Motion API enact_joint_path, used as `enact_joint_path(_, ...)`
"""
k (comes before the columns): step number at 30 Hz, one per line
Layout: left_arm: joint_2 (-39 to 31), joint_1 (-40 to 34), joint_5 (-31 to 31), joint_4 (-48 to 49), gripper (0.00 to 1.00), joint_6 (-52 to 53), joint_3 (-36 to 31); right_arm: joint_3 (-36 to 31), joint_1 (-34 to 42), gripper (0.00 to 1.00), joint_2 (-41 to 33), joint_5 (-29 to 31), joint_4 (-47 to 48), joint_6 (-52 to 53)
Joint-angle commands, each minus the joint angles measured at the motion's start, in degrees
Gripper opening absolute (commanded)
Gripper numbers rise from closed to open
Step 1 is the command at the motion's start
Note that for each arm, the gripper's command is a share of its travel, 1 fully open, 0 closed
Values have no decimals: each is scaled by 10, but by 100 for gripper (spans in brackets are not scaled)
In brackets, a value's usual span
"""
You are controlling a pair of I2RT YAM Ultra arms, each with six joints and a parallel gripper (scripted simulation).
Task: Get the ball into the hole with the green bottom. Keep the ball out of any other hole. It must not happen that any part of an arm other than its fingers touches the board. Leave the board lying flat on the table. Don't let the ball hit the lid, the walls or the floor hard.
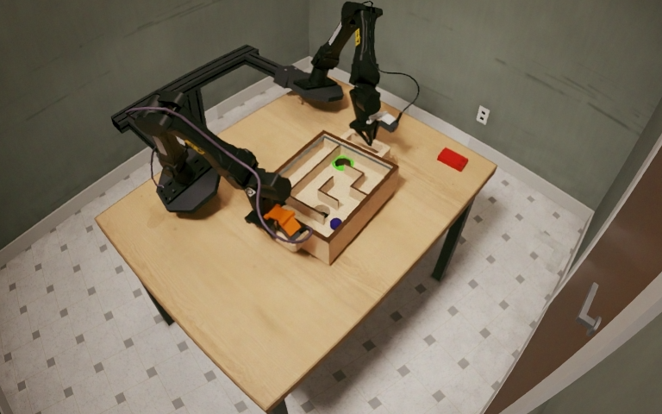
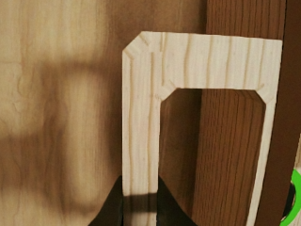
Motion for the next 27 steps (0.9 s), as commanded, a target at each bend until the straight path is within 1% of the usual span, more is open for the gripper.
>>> enact_joint_path(1,-35,10,11,45,0,26,29,38,23,0,-36,35,0,21)
enact_joint_path(3,-36,13,14,61,0,32,22,44,32,0,-38,48,-12,27)
enact_joint_path(4,-34,8,-3,49,0,21,22,43,32,0,-41,36,10,16)
enact_joint_path(6,-34,8,-3,49,0,21,22,43,32,0,-41,36,10,16)
enact_joint_path(7,-25,17,30,76,0,35,-9,52,38,0,-33,57,-31,30)
enact_joint_path(8,-29,27,42,65,0,38,11,63,41,0,-35,60,-59,36)
enact_joint_path(9,-29,31,47,76,0,43,10,68,45,0,-35,66,-65,40)
enact_joint_path(10,-22,28,34,90,0,42,-17,67,48,0,-38,66,-44,37)
enact_joint_path(12,-29,16,21,84,0,36,-5,67,47,0,-41,61,-30,25)
enact_joint_path(18,-28,11,18,66,0,19,11,72,47,0,-39,55,-37,21)
enact_joint_path(19,-28,7,9,57,0,14,13,68,23,0,-41,48,-22,14)
enact_joint_path(20,-28,5,4,52,0,11,15,68,23,0,-45,35,-13,8)
enact_joint_path(21,-29,7,11,62,0,20,15,70,29,0,-42,50,-23,16)
enact_joint_path(23,-29,7,11,62,0,20,15,70,29,0,-42,50,-23,16)
enact_joint_path(24,-23,0,-10,34,0,6,15,53,16,0,-40,25,9,0)
enact_joint_path(25,-32,-6,-22,46,0,2,17,11,13,0,-40,21,31,-5)
enact_joint_path(26,-31,-9,-24,28,0,-1,21,13,8,0,-39,14,35,-8)
enact_joint_path(27,-27,-11,-23,0,0,-5,27,32,3,0,-35,4,24,-10)
